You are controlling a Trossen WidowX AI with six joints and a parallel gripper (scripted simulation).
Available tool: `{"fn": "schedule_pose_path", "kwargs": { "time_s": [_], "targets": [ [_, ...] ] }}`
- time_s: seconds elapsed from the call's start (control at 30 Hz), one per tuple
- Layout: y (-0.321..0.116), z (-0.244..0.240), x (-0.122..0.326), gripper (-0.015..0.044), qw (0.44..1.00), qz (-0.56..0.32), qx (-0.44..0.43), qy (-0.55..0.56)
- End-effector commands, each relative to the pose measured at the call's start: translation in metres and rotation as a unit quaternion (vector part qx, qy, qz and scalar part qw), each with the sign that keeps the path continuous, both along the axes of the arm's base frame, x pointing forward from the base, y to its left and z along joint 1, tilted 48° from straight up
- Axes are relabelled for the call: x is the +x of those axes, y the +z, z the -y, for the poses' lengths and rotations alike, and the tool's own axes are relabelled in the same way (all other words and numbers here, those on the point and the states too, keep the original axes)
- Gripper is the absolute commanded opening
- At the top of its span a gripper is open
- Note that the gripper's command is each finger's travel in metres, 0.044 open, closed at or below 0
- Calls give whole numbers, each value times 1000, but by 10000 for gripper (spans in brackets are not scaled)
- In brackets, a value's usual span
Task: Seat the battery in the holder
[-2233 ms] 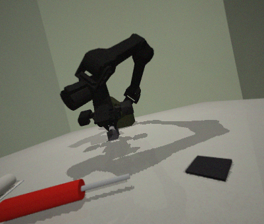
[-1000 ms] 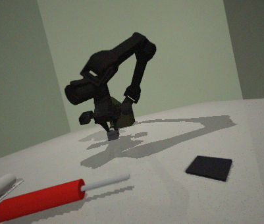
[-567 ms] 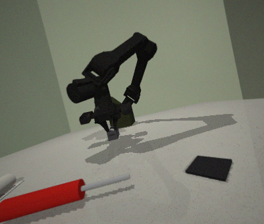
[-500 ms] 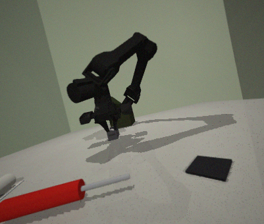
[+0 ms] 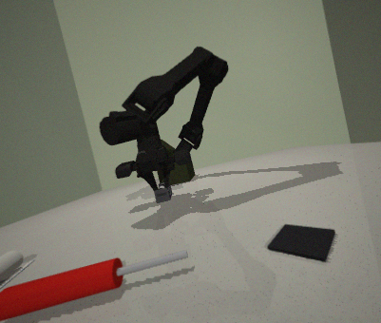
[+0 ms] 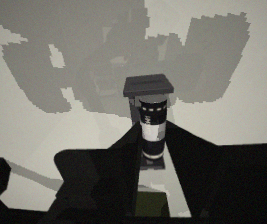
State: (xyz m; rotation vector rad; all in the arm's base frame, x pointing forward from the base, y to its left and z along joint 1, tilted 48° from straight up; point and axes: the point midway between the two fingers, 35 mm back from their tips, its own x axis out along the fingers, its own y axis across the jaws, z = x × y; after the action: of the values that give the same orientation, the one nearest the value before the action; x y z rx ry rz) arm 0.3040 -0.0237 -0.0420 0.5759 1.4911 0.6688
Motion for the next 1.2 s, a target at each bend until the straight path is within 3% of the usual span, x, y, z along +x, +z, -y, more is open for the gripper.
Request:
{"fn": "schedule_pose_path", "kwargs": {
  "time_s": [0.0, 1.17],
  "targets": [
    [0, -2, 3, 80, 1000, 14, 2, -7],
    [0, -5, -3, 80, 995, 71, -1, -64]
  ]
}}
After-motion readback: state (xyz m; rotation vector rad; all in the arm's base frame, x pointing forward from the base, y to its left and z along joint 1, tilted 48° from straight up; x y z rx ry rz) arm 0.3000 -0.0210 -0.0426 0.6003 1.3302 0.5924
